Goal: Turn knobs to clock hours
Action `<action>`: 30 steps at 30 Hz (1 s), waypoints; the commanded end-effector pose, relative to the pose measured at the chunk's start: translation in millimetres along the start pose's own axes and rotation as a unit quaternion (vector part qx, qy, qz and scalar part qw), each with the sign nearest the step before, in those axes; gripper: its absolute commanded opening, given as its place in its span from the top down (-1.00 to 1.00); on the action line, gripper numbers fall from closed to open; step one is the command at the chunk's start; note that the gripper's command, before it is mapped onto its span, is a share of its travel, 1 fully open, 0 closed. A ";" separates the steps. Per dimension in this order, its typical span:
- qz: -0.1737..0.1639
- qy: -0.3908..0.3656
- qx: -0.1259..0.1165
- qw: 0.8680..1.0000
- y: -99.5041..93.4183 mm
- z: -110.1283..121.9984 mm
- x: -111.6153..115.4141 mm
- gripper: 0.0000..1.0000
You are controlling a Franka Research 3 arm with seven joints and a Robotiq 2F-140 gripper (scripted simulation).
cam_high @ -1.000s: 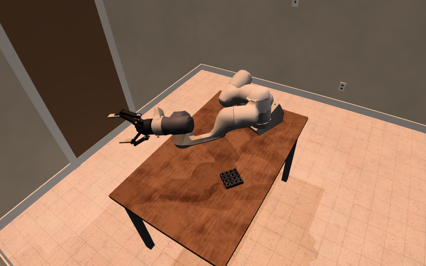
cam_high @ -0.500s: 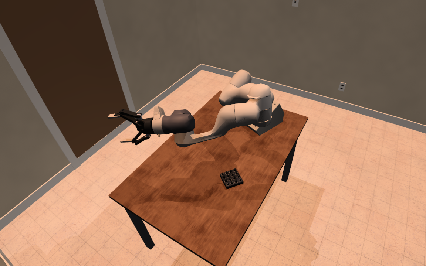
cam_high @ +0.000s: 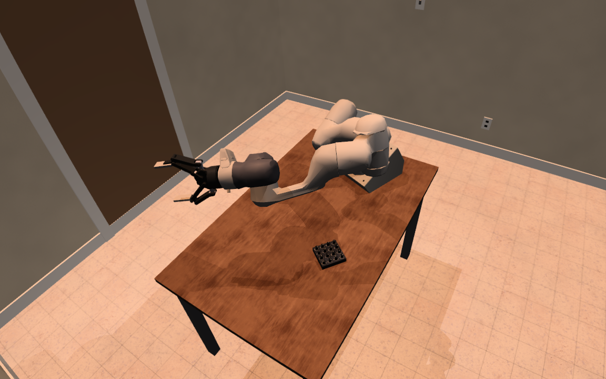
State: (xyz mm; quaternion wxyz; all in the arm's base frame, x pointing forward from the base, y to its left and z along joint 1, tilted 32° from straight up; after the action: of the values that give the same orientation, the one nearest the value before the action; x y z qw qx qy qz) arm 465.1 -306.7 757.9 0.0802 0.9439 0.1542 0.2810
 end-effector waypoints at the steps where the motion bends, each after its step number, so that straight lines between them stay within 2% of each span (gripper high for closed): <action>1: 0.002 -0.006 0.001 1.000 0.7 -0.9 -2.0 -1.00; 2: 0.002 -0.006 0.001 1.000 0.7 -0.9 -2.0 -1.00; 3: -0.002 -0.030 0.012 0.999 -9.3 -5.3 -0.2 -1.00; 19: -0.002 -0.030 0.012 0.999 -9.3 -5.3 -0.2 -1.00; 20: -0.006 -0.055 0.024 0.998 -19.2 -9.3 0.8 -1.00; 30: -0.006 -0.055 0.024 0.998 -19.2 -9.3 0.8 -1.00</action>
State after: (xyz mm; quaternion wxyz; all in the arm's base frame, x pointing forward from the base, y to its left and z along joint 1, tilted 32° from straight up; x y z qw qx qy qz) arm 458.0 -285.7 762.4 0.0682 0.9555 0.1655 0.2343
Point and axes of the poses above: the point where the finger pads meet when closed, its own y axis out along the fingers, its own z axis across the jaws, x = y × z, the point moved 2 cm from there along -y, back along the fingers, and after that the axes turned 8 degrees about y, right-handed, at the moved point
